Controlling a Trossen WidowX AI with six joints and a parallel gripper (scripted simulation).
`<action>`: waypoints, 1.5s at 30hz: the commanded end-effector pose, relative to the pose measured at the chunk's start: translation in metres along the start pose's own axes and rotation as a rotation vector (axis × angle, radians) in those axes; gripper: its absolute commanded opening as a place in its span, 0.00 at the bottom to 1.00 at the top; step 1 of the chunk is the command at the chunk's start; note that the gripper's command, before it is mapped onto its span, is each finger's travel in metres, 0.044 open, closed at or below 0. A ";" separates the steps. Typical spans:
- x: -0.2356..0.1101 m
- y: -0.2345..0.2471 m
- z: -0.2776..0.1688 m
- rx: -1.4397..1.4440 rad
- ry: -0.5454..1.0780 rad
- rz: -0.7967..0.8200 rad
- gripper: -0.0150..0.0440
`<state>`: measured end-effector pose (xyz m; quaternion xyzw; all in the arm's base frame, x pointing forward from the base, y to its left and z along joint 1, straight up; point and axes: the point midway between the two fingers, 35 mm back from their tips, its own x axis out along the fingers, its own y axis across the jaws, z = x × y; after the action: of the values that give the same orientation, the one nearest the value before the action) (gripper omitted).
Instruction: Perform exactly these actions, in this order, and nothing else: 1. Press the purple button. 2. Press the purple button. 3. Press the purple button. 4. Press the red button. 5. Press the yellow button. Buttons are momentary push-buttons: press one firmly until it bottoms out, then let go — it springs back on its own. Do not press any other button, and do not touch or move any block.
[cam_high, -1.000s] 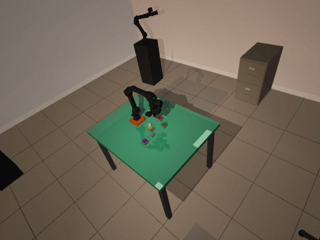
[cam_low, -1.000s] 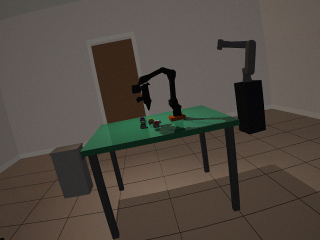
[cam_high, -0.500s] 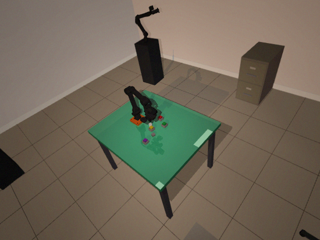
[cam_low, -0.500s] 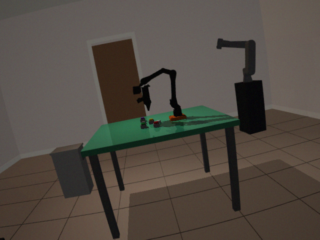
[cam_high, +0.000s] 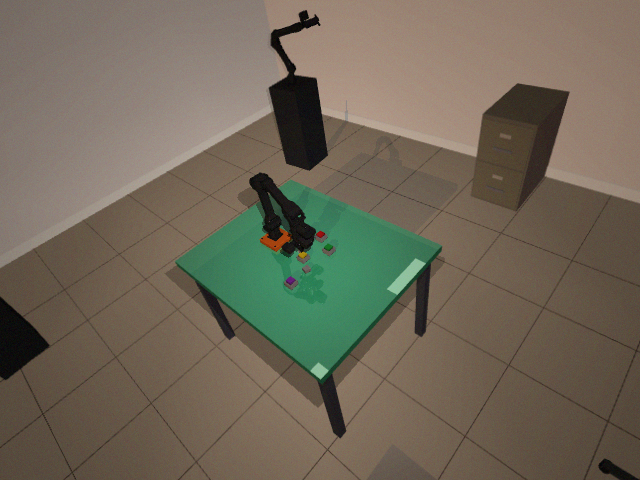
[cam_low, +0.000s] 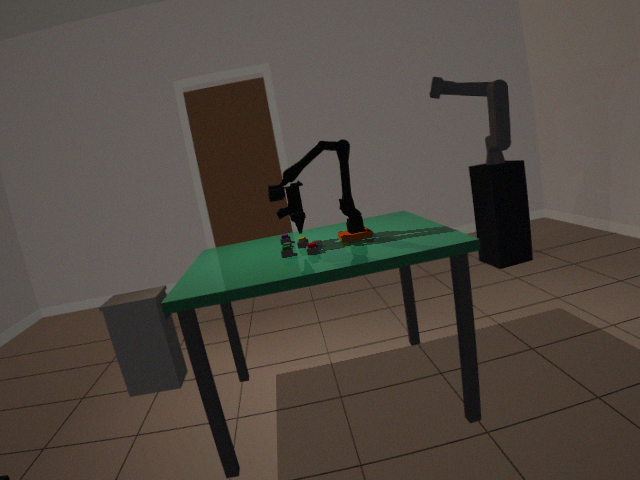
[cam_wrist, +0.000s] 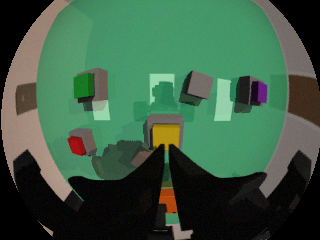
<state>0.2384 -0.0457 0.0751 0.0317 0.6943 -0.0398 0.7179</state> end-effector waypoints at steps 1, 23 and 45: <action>0.009 0.000 -0.002 -0.005 0.007 0.001 0.29; 0.027 0.000 -0.002 -0.005 0.007 0.001 0.29; -0.008 0.008 0.002 -0.005 0.007 0.002 0.38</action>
<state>0.2377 -0.0447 0.0780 0.0311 0.6957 -0.0387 0.7167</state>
